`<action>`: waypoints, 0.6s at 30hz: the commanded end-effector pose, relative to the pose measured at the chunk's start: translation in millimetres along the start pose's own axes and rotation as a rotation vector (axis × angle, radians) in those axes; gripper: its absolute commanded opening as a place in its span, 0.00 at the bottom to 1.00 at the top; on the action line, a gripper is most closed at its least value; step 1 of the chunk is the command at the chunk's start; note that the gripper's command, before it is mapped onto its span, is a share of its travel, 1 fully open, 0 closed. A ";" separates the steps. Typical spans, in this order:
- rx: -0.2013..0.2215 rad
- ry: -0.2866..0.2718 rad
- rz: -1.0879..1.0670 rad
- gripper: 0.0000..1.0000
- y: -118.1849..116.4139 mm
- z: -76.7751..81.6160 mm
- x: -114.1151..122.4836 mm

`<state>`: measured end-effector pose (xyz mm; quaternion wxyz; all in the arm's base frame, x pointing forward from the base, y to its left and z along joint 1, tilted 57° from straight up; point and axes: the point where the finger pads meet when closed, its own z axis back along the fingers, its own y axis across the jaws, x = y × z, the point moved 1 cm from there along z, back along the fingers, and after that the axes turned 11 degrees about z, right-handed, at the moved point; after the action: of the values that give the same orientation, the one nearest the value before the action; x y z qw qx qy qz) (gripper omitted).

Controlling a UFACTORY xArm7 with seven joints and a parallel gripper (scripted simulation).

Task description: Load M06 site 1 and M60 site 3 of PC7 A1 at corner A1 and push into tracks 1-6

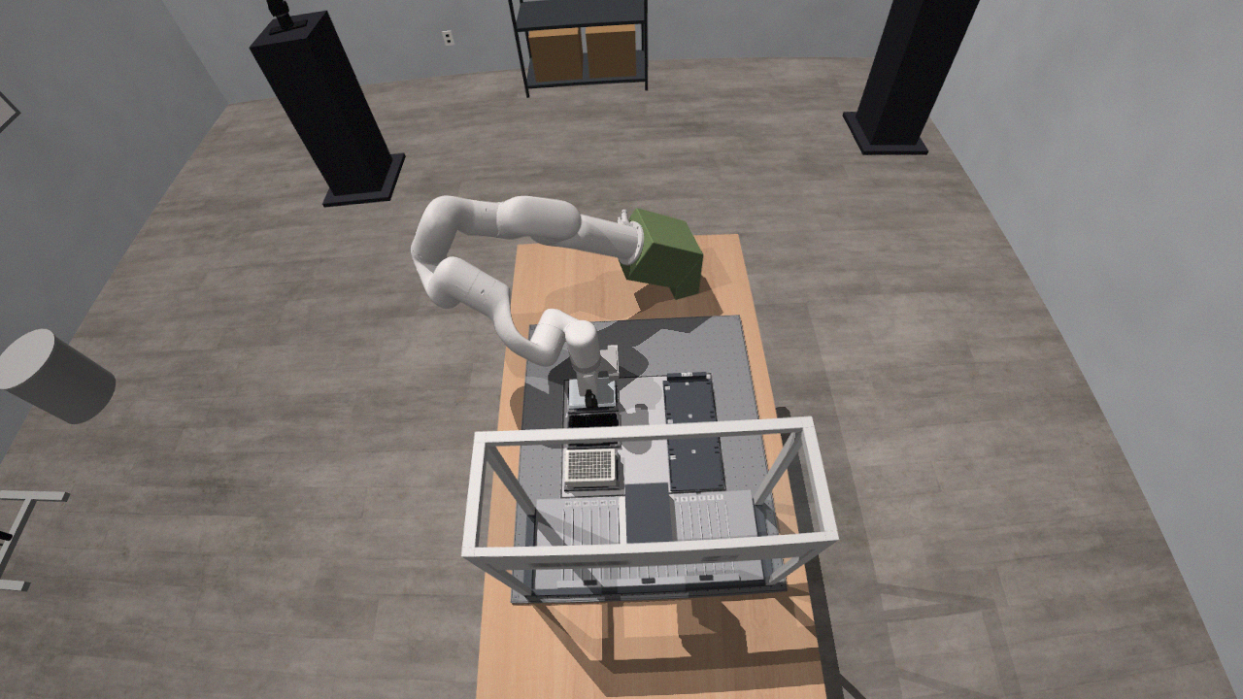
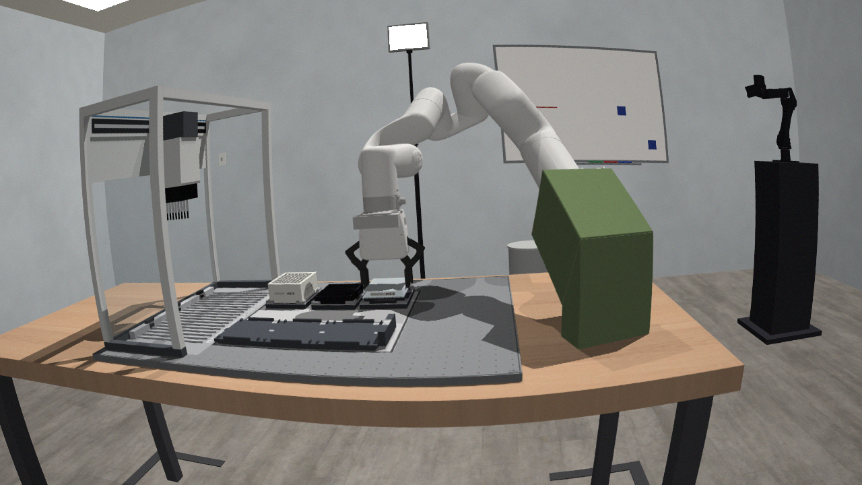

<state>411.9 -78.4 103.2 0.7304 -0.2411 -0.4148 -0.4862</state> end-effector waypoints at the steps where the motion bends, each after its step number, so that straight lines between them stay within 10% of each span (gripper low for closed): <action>1: 0.005 0.000 0.001 0.00 1.6 3.9 -0.3; 18: 0.005 0.000 0.001 0.00 1.6 11.9 -0.3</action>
<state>408.2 -70.7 108.6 0.7304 -0.2410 -0.4149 -0.4861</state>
